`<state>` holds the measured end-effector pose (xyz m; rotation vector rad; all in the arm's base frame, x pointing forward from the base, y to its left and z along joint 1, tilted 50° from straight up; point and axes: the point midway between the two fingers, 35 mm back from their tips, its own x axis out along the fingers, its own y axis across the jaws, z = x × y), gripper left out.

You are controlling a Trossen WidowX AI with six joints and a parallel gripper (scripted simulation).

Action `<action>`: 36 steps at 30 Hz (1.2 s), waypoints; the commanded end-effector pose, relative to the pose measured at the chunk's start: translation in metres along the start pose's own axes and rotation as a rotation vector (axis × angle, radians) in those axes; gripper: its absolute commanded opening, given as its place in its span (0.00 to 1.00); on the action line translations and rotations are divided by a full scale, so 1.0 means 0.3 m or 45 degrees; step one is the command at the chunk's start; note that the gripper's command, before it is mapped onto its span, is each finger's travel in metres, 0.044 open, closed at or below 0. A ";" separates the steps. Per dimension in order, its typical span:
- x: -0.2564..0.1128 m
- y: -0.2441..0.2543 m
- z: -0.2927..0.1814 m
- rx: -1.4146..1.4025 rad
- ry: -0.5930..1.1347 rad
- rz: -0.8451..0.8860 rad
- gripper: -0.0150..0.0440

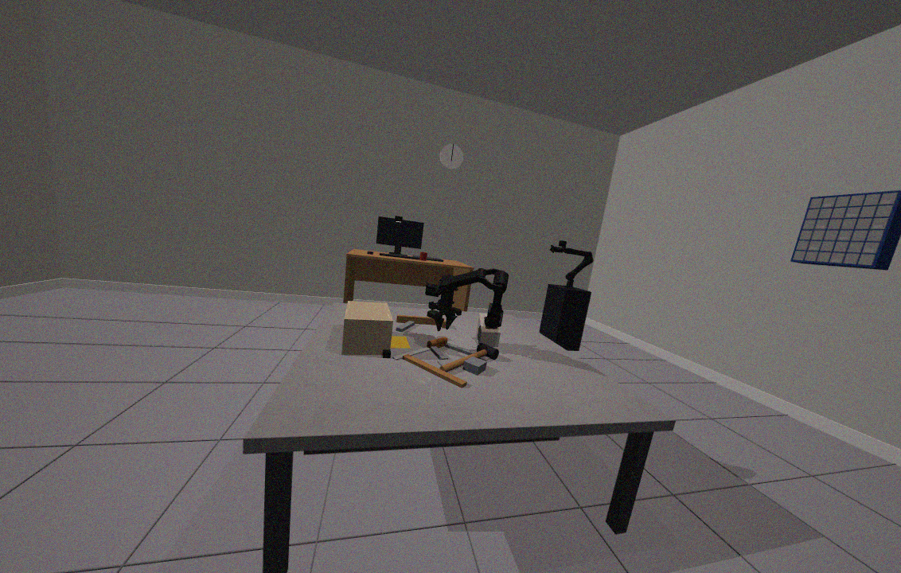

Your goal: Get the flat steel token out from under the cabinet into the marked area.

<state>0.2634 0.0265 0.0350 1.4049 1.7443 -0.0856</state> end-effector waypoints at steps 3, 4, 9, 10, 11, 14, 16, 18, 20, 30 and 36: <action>-0.004 0.000 0.000 -0.069 -0.006 -0.003 0.71; -0.004 0.000 0.000 -0.079 -0.006 -0.003 0.71; -0.004 0.000 0.000 -0.129 -0.006 -0.003 0.71; -0.004 0.000 0.000 -0.139 -0.006 -0.003 0.71; -0.004 0.000 0.000 -0.149 -0.006 -0.003 0.71; -0.004 0.000 0.000 -0.179 -0.006 -0.003 0.71; -0.004 0.000 0.000 -0.199 -0.006 -0.003 0.71; -0.004 0.000 0.000 -0.219 -0.006 -0.003 0.71; -0.004 0.000 0.000 -0.239 -0.006 -0.003 0.71; -0.004 0.000 0.000 -0.339 -0.006 -0.003 0.71; -0.004 0.000 0.000 -0.399 -0.006 -0.003 0.71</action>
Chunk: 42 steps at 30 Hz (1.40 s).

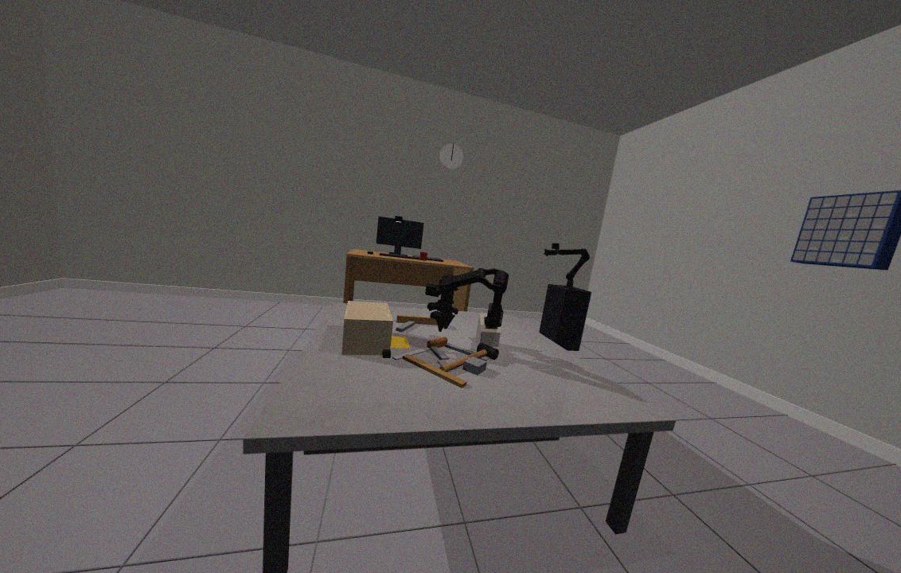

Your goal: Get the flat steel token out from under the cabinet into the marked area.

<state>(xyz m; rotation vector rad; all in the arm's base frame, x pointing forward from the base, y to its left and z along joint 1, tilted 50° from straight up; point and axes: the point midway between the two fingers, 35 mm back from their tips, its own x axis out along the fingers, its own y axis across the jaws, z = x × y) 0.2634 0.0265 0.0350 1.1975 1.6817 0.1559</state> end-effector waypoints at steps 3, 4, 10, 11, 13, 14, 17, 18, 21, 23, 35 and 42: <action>-0.004 0.000 0.000 -0.069 -0.005 -0.004 0.71; -0.004 0.000 0.000 -0.079 -0.005 -0.004 0.71; -0.004 0.000 0.000 -0.139 -0.005 -0.004 0.71; -0.004 0.000 0.000 -0.149 -0.005 -0.004 0.71; -0.004 0.000 0.000 -0.169 -0.005 -0.004 0.71; -0.004 0.000 0.000 -0.179 -0.005 -0.004 0.71; -0.004 0.000 0.000 -0.209 -0.005 -0.004 0.71; -0.004 0.000 0.000 -0.219 -0.005 -0.004 0.71; -0.004 0.000 0.000 -0.249 -0.004 -0.004 0.71; -0.004 0.000 0.000 -0.269 -0.004 -0.005 0.71; -0.004 0.000 0.000 -0.389 -0.004 -0.005 0.71; -0.004 0.000 0.000 -0.459 -0.004 -0.005 0.71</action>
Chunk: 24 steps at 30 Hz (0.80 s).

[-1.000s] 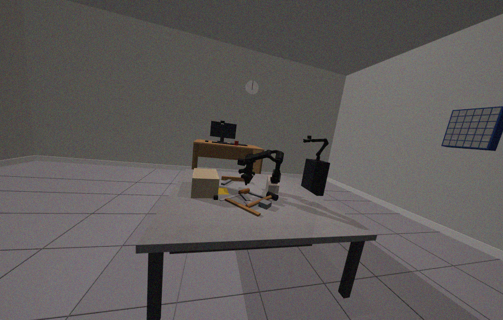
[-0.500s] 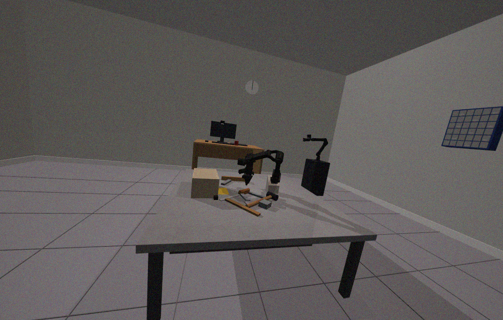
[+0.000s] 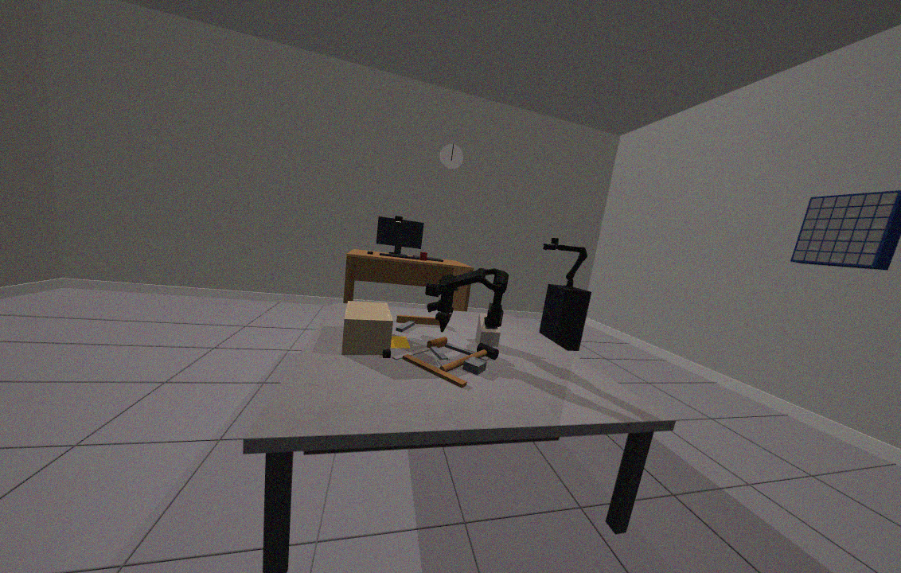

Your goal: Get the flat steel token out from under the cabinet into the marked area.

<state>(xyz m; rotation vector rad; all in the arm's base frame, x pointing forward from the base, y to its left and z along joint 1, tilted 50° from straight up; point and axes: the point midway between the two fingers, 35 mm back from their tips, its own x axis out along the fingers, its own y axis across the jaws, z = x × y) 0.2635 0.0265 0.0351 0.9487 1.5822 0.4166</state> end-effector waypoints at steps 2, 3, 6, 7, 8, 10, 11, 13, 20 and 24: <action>-0.003 0.000 0.000 -0.059 -0.003 -0.005 0.71; -0.003 0.000 0.000 -0.069 -0.003 -0.005 0.71; -0.003 0.000 0.000 -0.099 -0.003 -0.005 0.71; -0.003 0.000 0.000 -0.109 -0.003 -0.005 0.71; -0.003 0.000 0.000 -0.119 -0.003 -0.005 0.71; -0.003 0.000 0.000 -0.139 -0.003 -0.005 0.71; -0.003 0.000 0.000 -0.149 -0.003 -0.005 0.71; -0.003 0.000 0.000 -0.169 -0.003 -0.006 0.71; -0.003 0.000 0.000 -0.239 -0.003 -0.006 0.71; -0.003 0.000 0.000 -0.279 -0.002 -0.006 0.71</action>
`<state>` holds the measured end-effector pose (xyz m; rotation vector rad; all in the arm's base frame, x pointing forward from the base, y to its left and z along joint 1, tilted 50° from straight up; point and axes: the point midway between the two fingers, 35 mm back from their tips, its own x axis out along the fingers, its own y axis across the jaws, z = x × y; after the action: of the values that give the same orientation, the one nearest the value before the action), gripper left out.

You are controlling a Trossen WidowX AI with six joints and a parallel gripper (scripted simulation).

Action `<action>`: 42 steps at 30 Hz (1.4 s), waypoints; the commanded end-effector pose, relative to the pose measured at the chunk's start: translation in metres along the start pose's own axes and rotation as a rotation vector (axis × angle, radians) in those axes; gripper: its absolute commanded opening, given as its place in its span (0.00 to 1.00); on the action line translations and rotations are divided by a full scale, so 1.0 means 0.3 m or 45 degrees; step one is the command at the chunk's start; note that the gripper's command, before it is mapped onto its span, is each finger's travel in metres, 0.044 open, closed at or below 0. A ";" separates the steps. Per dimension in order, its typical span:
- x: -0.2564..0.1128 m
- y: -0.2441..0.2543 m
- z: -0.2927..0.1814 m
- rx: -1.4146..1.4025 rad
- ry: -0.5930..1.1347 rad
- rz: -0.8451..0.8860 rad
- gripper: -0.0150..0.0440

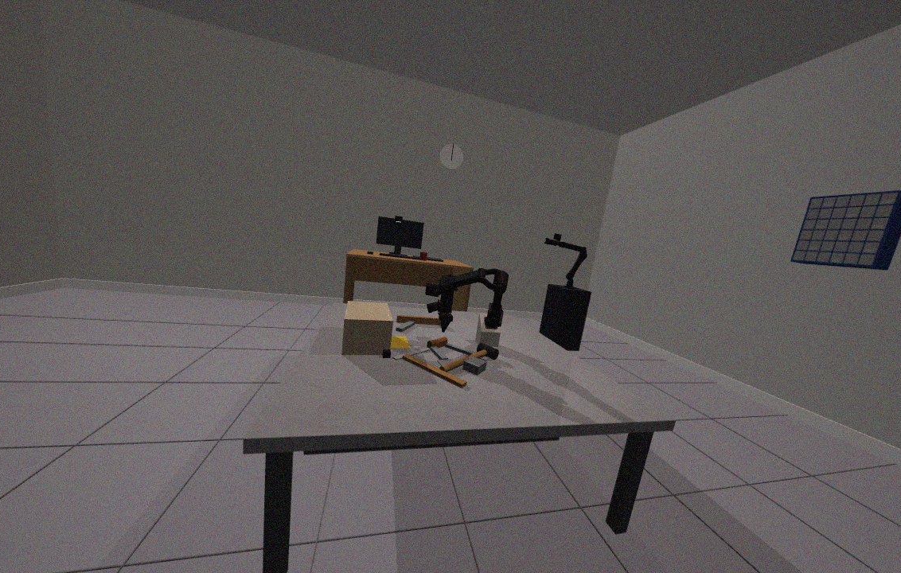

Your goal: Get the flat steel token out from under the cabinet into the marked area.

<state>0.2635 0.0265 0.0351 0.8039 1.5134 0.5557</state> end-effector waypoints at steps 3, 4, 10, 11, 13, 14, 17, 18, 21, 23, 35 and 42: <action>-0.003 0.000 0.000 -0.069 -0.002 -0.006 0.71; -0.003 0.000 0.000 -0.079 -0.002 -0.006 0.71; -0.003 0.000 0.000 -0.139 -0.002 -0.006 0.71; -0.003 0.000 0.000 -0.149 -0.002 -0.006 0.71; -0.003 0.000 0.000 -0.169 -0.001 -0.006 0.71; -0.003 0.000 0.000 -0.179 -0.001 -0.006 0.71; -0.003 0.000 0.000 -0.209 -0.001 -0.006 0.71; -0.003 0.000 0.000 -0.219 -0.001 -0.006 0.71; -0.003 0.000 0.000 -0.249 -0.001 -0.006 0.71; -0.003 0.000 0.000 -0.269 -0.001 -0.006 0.71; -0.003 0.000 0.000 -0.389 -0.001 -0.006 0.71; -0.003 0.000 0.000 -0.459 -0.001 -0.006 0.71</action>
<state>0.2635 0.0264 0.0352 0.5477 1.3743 0.7811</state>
